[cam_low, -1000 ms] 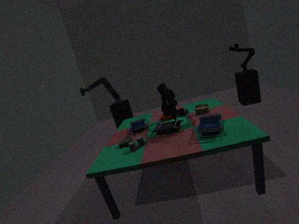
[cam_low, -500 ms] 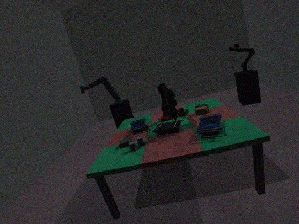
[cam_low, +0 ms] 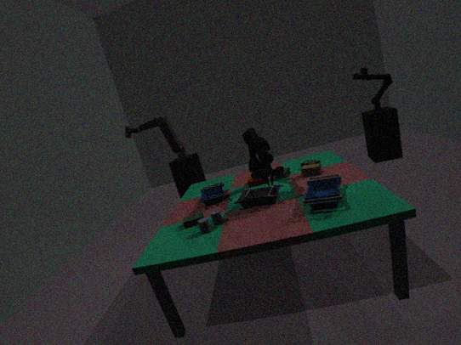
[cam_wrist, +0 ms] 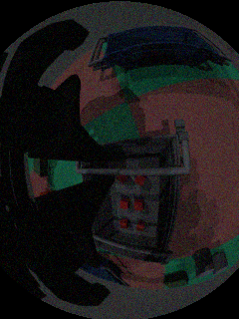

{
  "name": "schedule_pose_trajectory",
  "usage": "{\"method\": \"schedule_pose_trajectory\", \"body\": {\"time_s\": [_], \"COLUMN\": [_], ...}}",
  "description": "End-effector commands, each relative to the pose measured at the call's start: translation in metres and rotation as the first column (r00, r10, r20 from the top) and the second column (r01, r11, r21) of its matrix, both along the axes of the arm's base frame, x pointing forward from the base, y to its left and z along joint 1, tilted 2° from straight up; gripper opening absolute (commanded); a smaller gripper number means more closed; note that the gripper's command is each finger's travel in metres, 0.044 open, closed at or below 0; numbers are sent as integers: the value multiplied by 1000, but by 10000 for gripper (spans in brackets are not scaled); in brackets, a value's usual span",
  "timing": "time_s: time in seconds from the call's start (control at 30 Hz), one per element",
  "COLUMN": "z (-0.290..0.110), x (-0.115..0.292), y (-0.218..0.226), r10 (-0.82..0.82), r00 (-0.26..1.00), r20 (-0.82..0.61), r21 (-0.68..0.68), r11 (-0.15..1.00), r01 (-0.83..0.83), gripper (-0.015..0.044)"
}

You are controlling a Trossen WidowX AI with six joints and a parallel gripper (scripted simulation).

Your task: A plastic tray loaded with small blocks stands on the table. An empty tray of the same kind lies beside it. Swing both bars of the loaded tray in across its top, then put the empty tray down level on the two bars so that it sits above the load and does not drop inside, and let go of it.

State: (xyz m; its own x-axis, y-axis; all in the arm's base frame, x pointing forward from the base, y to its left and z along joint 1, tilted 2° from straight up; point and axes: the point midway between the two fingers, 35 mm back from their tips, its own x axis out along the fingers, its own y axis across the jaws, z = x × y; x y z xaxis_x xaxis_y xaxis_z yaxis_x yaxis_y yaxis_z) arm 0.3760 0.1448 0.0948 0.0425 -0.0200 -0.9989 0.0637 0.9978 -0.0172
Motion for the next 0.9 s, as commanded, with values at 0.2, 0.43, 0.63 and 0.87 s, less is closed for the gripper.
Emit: {"method": "schedule_pose_trajectory", "body": {"time_s": [0.2,0.43,0.63,0.87], "z": [36,54,49,39], "x": [1,2,-3,-53], "y": [2,-29,-143,-259], "r10": [0,23,100,191], "r00": [1000,1000,995,982], "r20": [0,-8,-12,-19], "r21": [0,-4,-11,-21], "r11": [1000,1000,995,981], "r01": [0,-23,-100,-191], "gripper": [315,440,440,440]}}
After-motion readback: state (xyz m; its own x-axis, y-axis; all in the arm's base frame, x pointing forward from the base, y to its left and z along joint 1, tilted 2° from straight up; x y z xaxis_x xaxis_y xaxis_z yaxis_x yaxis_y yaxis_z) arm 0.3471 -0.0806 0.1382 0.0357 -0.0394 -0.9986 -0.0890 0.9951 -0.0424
